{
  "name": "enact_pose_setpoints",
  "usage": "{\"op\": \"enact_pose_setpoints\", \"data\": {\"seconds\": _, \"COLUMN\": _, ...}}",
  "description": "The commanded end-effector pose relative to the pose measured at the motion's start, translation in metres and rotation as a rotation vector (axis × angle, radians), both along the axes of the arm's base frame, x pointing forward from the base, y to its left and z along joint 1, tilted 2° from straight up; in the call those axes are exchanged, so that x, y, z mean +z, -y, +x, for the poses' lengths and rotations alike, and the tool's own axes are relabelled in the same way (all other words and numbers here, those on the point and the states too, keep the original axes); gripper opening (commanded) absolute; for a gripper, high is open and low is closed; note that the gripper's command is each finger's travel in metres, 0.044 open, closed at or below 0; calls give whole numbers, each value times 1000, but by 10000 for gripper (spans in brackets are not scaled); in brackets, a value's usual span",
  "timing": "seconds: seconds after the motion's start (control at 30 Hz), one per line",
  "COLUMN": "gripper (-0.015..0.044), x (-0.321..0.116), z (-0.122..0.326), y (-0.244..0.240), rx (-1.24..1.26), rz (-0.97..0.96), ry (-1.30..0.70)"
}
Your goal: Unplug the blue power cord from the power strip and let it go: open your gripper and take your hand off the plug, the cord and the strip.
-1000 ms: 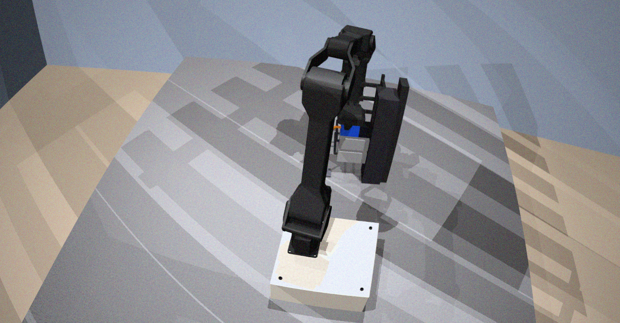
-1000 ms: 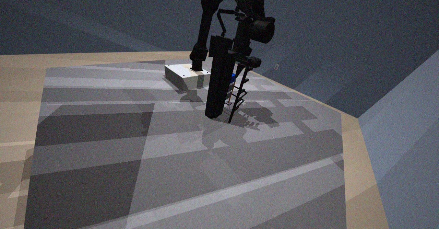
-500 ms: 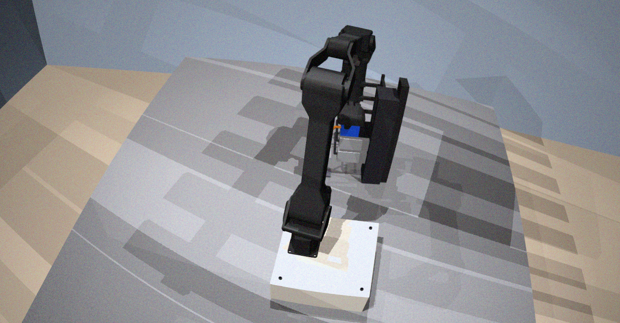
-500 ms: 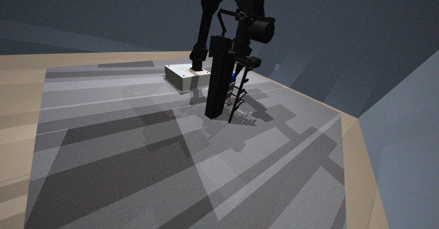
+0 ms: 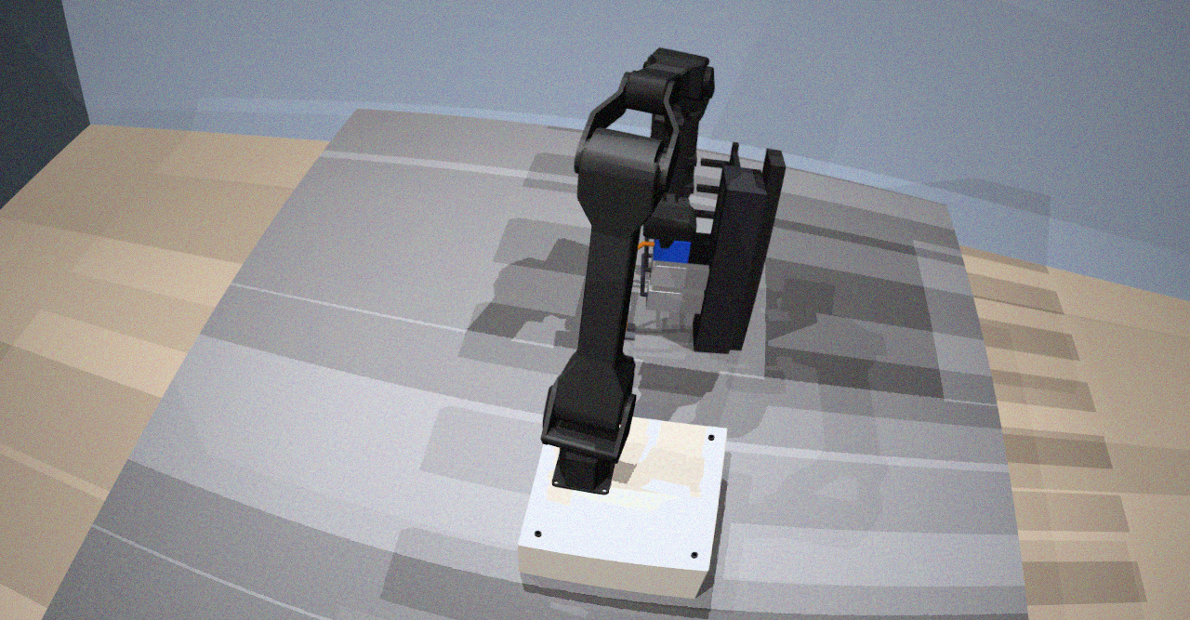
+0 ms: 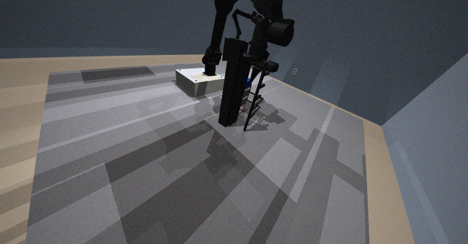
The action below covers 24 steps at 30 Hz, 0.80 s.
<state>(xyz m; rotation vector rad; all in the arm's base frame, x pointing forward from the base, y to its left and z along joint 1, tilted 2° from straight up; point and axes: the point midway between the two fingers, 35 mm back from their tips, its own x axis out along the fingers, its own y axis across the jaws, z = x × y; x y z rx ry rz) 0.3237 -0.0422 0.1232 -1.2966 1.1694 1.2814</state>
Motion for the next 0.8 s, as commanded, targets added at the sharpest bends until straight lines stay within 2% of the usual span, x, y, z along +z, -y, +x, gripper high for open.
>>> {"op": "enact_pose_setpoints", "data": {"seconds": 0.0, "gripper": 0, "x": 1, "z": -1, "y": -26, "rx": 24, "rz": 41, "ry": -2}}
{"op": "enact_pose_setpoints", "data": {"seconds": 0.6, "gripper": 0, "x": 2, "z": -6, "y": -55, "rx": 25, "rz": 44, "ry": -3}}
{"op": "enact_pose_setpoints", "data": {"seconds": 0.63, "gripper": 26, "x": 1, "z": -5, "y": -40, "rx": 5, "rz": 38, "ry": -6}}
{"op": "enact_pose_setpoints", "data": {"seconds": 0.77, "gripper": 131, "x": 1, "z": -5, "y": -40, "rx": 5, "rz": 38, "ry": -6}}
